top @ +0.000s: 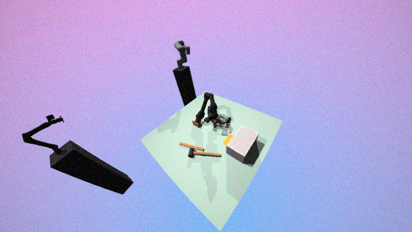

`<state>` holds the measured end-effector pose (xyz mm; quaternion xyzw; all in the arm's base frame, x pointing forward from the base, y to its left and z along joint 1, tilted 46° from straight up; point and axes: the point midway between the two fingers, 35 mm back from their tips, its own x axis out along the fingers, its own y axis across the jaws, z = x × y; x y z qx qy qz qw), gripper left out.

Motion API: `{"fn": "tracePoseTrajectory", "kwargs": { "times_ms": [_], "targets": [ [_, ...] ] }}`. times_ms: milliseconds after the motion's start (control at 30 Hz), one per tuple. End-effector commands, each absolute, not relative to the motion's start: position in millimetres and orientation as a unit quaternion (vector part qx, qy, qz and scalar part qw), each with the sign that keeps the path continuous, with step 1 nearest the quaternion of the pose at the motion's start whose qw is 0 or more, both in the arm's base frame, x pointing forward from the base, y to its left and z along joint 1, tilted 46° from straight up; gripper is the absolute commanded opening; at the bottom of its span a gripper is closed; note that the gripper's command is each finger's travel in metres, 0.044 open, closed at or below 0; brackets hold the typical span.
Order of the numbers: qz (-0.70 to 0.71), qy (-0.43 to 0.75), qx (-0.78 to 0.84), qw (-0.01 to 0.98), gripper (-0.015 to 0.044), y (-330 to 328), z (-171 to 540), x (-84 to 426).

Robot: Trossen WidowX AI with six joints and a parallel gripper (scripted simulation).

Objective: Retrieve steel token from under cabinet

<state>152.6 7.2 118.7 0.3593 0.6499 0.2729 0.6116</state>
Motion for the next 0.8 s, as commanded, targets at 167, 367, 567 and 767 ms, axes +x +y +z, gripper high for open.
{"fn": "tracePoseTrajectory", "kwargs": {
  "times_ms": [167,367,567,767],
  "targets": [
    [0.275,0.646,0.36,0.614,0.0,7.3,118.6,152.1],
    [0.277,0.647,0.36,0.613,0.0,7.9,117.9,150.9],
    [0.278,0.647,0.36,0.612,0.0,8.6,117.2,149.6],
    [0.279,0.647,0.361,0.61,0.0,9.3,116.5,148.4]
  ]
}}
